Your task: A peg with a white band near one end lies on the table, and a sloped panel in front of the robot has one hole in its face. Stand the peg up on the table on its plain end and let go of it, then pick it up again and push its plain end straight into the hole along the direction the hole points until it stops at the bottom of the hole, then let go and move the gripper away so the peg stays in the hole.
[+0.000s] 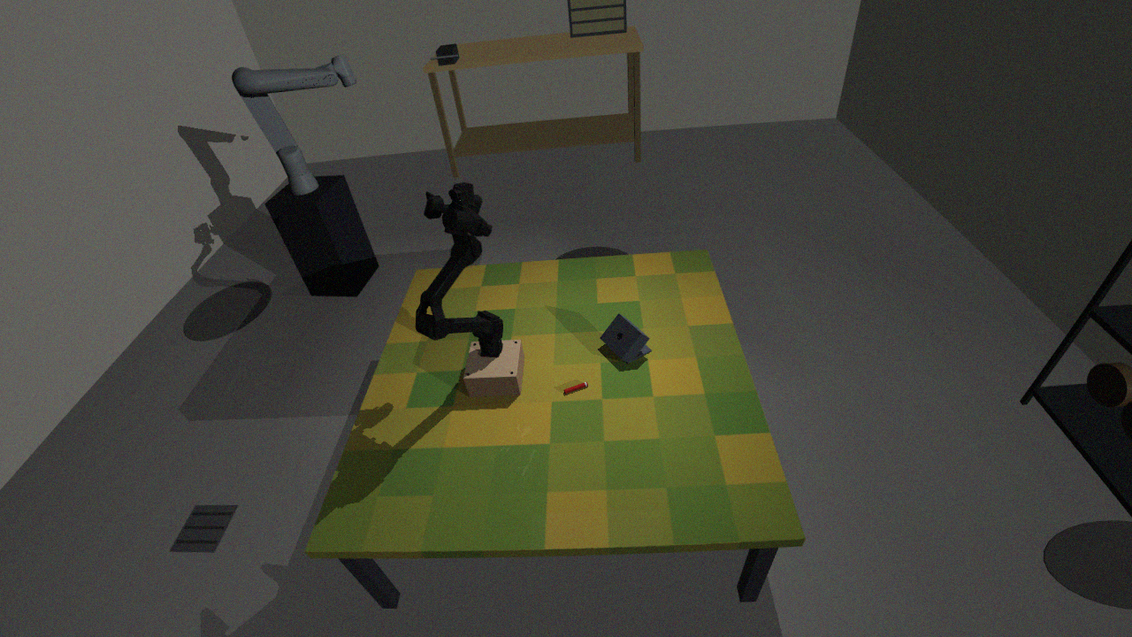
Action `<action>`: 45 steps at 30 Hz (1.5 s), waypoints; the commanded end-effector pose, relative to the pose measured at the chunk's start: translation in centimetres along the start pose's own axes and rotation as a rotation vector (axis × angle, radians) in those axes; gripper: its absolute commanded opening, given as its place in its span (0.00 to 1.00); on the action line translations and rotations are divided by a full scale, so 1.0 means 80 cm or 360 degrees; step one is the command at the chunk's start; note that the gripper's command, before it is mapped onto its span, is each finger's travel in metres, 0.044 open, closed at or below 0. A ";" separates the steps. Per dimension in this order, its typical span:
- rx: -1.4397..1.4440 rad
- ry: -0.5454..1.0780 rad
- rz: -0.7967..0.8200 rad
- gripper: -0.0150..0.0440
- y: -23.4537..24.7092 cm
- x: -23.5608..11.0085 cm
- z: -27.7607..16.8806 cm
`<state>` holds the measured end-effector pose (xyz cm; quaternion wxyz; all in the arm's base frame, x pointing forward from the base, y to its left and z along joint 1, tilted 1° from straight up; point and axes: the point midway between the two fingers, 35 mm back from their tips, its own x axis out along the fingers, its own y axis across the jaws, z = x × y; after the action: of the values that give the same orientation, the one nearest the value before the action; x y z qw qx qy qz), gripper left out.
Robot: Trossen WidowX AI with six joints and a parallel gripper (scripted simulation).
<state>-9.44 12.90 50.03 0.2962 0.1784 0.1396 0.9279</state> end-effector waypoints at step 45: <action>0.0073 -0.0466 -0.2148 1.00 -0.407 -0.301 0.037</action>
<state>24.23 25.33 36.39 0.7972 0.1993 0.1890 0.5376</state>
